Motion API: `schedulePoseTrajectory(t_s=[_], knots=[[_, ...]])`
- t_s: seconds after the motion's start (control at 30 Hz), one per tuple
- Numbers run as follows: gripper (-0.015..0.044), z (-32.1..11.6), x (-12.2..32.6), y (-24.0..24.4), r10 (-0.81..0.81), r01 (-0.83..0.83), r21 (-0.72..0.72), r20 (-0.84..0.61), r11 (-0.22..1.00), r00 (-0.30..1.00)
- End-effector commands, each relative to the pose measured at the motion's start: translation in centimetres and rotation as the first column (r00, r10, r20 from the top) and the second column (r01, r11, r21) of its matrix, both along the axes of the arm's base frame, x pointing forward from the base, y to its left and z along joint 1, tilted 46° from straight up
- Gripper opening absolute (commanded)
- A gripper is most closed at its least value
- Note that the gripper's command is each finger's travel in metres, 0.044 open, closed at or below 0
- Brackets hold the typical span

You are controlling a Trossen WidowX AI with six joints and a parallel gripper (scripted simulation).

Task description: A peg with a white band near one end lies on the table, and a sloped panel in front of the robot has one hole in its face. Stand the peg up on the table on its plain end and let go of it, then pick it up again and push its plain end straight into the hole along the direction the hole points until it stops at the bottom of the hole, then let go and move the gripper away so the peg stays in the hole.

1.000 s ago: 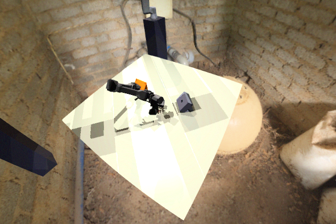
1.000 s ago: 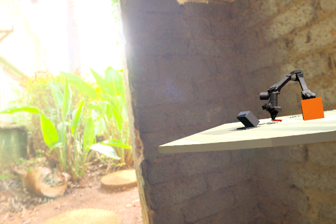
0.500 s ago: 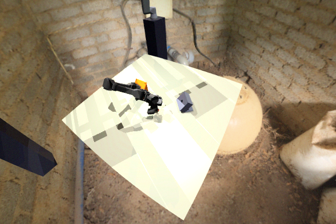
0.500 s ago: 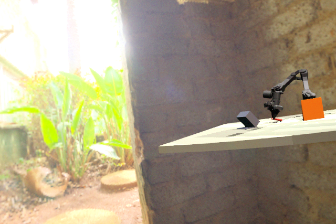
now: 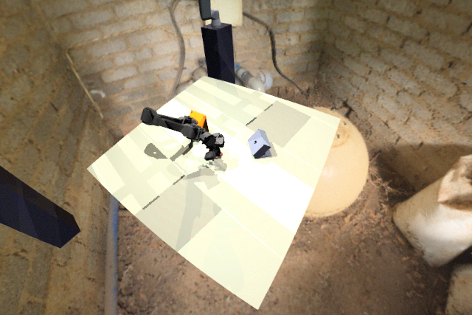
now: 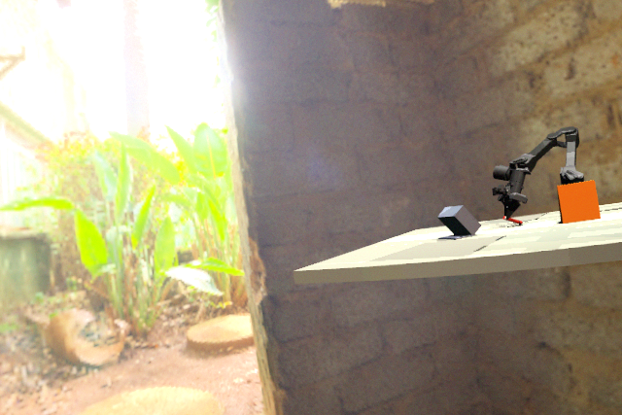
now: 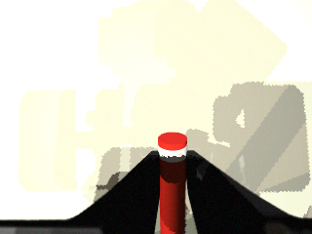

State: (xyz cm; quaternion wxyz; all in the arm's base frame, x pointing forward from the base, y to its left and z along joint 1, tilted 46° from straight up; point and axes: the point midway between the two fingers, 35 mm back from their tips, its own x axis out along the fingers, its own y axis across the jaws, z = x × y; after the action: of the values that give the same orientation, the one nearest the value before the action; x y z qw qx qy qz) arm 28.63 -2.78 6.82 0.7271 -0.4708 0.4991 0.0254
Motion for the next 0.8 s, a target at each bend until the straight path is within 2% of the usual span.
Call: schedulePoseTrajectory(t_s=[0.0,0.77], knots=[[0.0051,0.2,-0.3,0.1,0.03,-0.03,0.018,0.021,0.999,0.999],[0.0051,1.1,-1.5,-0.1,0.154,-0.169,0.107,0.139,0.98,0.978]])
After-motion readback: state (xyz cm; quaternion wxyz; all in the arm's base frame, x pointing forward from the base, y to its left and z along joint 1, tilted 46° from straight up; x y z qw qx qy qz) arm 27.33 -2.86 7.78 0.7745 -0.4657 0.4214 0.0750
